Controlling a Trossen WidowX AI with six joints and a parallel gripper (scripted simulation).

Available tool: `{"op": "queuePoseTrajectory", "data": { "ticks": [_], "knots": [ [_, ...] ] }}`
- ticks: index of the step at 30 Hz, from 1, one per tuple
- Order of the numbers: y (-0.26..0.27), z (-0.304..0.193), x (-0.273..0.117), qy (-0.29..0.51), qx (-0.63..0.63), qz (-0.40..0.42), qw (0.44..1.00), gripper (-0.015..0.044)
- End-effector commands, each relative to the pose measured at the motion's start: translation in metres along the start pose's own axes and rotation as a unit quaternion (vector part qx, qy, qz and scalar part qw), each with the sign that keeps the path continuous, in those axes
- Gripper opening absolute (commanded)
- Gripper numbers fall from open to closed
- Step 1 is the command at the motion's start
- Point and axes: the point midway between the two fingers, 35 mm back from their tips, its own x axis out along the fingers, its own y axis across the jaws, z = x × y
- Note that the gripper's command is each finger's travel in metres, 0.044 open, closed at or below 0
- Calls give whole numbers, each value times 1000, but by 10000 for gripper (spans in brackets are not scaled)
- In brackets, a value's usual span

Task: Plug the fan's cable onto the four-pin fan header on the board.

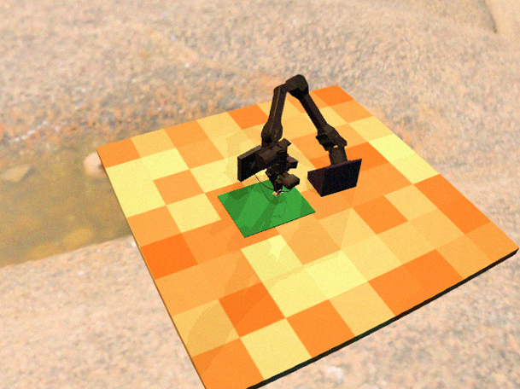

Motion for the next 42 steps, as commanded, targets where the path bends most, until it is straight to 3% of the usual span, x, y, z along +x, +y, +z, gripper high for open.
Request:
{"op": "queuePoseTrajectory", "data": {
  "ticks": [1, 42],
  "knots": [
    [1, 0, 3, 0, -3, 3, 1000, 0],
    [1, 0, 17, 0, -2, 3, 1000, 0]
  ]
}}
